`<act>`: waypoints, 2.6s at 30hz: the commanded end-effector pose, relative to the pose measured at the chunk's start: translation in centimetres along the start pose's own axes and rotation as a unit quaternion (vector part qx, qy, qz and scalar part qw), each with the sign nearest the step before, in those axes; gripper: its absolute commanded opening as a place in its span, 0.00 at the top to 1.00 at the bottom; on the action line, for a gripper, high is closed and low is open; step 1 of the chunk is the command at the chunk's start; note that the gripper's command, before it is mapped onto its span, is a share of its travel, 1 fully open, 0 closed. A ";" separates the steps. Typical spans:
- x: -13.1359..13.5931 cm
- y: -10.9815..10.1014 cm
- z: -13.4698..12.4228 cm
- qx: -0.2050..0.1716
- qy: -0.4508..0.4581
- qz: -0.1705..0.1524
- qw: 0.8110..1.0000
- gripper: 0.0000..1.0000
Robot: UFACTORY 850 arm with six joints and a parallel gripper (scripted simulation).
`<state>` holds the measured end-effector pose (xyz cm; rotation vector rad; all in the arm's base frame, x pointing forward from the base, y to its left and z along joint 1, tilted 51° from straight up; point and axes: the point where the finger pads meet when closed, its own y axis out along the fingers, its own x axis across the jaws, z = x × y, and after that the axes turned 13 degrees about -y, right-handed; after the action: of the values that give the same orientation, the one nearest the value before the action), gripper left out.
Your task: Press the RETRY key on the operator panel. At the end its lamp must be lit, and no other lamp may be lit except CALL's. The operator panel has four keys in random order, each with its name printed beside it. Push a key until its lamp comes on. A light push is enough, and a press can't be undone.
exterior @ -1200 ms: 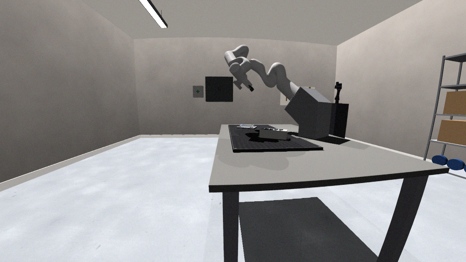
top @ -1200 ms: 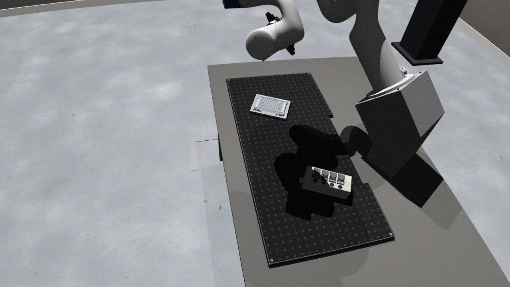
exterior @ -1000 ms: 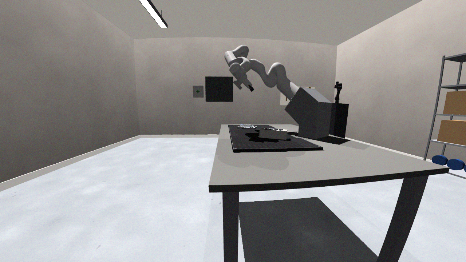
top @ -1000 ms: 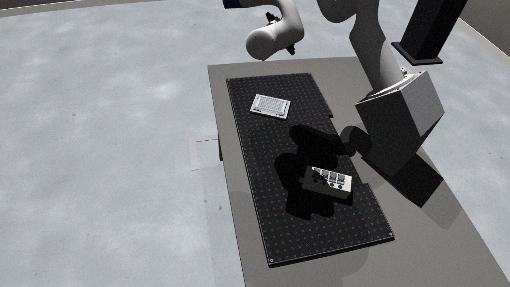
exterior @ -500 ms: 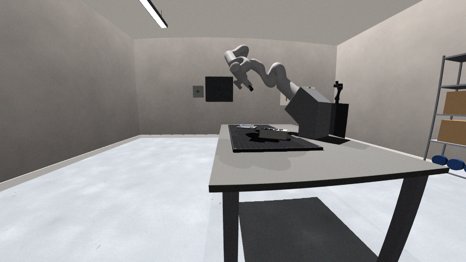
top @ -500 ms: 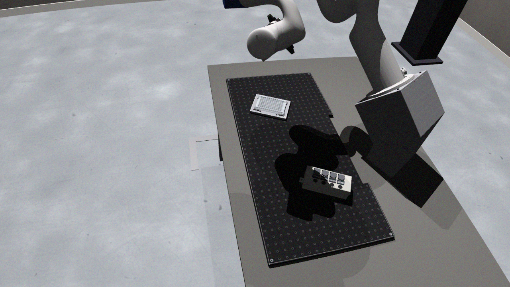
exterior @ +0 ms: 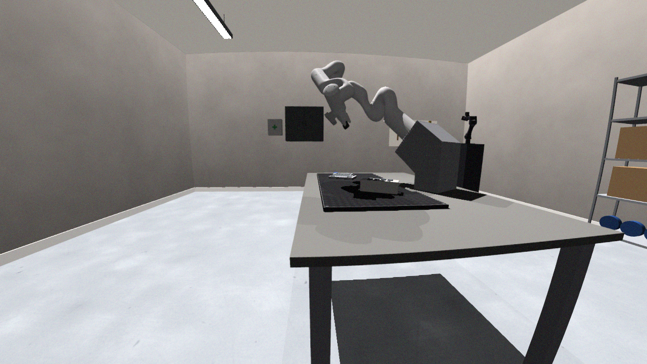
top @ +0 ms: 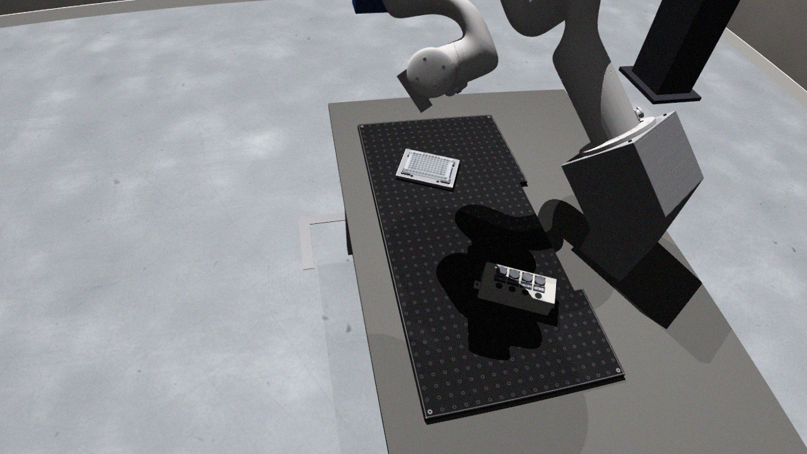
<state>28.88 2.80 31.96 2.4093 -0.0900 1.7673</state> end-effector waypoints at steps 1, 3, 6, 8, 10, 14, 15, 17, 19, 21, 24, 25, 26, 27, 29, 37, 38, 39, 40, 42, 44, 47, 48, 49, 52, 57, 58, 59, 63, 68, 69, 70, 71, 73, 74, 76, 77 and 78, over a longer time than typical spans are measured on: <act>-1.4 -0.5 1.5 0.014 0.000 0.001 1.000 1.00; -1.7 -0.7 1.9 0.030 -0.003 0.003 1.000 1.00; -2.7 -1.2 2.9 0.070 -0.009 0.007 0.997 1.00; -3.4 -1.5 3.5 0.070 -0.009 0.007 0.997 1.00; -4.0 -1.8 4.1 0.070 -0.009 0.007 0.997 1.00; -4.0 -1.8 4.1 0.070 -0.009 0.007 0.997 1.00; -4.0 -1.8 4.1 0.070 -0.009 0.007 0.997 1.00; -4.7 -2.2 4.7 0.102 -0.017 0.011 0.995 1.00; -5.4 -2.5 5.3 0.126 -0.023 0.014 0.992 1.00; -6.1 -2.9 5.9 0.126 -0.023 0.014 0.992 1.00; -6.8 -3.2 6.5 0.126 -0.023 0.014 0.992 1.00; -6.8 -3.2 6.5 0.126 -0.023 0.014 0.992 1.00; -6.8 -3.2 6.5 0.126 -0.023 0.014 0.992 1.00; -7.1 -3.4 6.8 0.142 -0.028 0.016 0.989 1.00; -7.9 -3.8 7.3 0.172 -0.039 0.021 0.984 1.00; -9.7 -4.8 8.7 0.180 -0.042 0.022 0.982 1.00; -9.7 -4.8 8.7 0.180 -0.042 0.022 0.982 1.00; -10.1 -5.0 8.9 0.195 -0.048 0.024 0.979 1.00; -10.5 -5.3 9.2 0.210 -0.055 0.026 0.976 1.00; -11.3 -5.7 9.6 0.233 -0.065 0.030 0.970 1.00; -12.1 -6.1 10.1 0.233 -0.065 0.030 0.970 1.00; -12.9 -6.6 10.6 0.233 -0.065 0.030 0.970 1.00; -12.9 -6.6 10.6 0.233 -0.065 0.030 0.970 1.00; -12.9 -6.6 10.6 0.233 -0.065 0.030 0.970 1.00; -14.2 -7.2 11.2 0.275 -0.088 0.037 0.957 1.00; -16.2 -8.3 12.1 0.283 -0.092 0.039 0.954 1.00; -16.3 -8.3 12.2 0.283 -0.092 0.039 0.954 1.00; -16.3 -8.3 12.2 0.283 -0.092 0.039 0.954 1.00; -17.6 -9.0 12.6 0.322 -0.118 0.046 0.938 1.00; -18.9 -9.6 13.0 0.329 -0.123 0.047 0.935 1.00; -19.3 -9.8 13.2 0.329 -0.123 0.047 0.935 1.00; -19.8 -10.1 13.3 0.329 -0.123 0.047 0.935 1.00; -19.9 -10.1 13.4 0.329 -0.123 0.047 0.935 1.00; -19.9 -10.1 13.4 0.329 -0.123 0.047 0.935 1.00; -20.4 -10.4 13.5 0.341 -0.133 0.050 0.929 1.00; -21.3 -10.8 13.6 0.365 -0.152 0.055 0.917 1.00; -21.7 -11.0 13.7 0.372 -0.158 0.057 0.913 1.00; -22.2 -11.2 13.8 0.372 -0.158 0.057 0.913 1.00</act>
<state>36.73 9.92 7.92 3.1681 0.4570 1.6906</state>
